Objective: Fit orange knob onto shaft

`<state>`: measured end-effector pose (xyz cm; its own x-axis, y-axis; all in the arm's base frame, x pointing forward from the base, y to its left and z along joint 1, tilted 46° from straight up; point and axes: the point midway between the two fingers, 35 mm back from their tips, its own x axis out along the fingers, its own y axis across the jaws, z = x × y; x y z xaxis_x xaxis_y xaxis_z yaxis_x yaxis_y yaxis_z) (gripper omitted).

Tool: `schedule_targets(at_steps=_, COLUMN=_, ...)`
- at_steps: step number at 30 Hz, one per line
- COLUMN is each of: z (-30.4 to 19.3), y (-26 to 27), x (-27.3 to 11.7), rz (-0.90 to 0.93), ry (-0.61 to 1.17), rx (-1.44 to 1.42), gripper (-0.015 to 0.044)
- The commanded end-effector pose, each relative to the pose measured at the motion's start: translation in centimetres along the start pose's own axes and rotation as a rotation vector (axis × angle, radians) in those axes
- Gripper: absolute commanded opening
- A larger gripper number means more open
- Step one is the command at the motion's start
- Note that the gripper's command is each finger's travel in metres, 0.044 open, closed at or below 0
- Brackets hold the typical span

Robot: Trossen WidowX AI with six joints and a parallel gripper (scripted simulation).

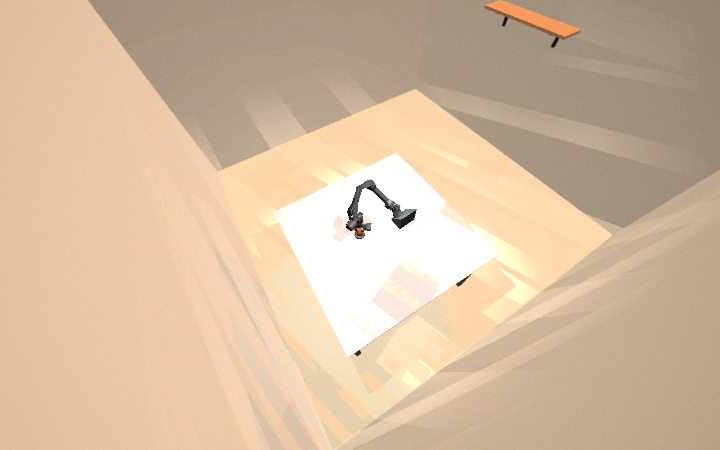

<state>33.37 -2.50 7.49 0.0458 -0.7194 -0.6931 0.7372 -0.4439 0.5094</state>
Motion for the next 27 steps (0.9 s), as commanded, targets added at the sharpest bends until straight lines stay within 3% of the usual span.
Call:
schedule_targets(at_steps=1, z=-0.02, y=-0.01, x=-0.09, rz=0.000, ry=0.001, rx=0.000, gripper=0.0000)
schedule_targets(at_steps=6, z=-0.02, y=-0.01, x=-0.09, rz=0.000, ry=0.001, rx=0.000, gripper=0.0000)
schedule_targets(at_steps=22, z=-0.02, y=-0.01, x=-0.09, rz=0.000, ry=0.001, rx=0.000, gripper=0.0420)
schedule_targets(at_steps=27, z=-0.02, y=-0.01, x=-0.09, rz=0.000, ry=0.001, rx=0.000, gripper=0.0440)
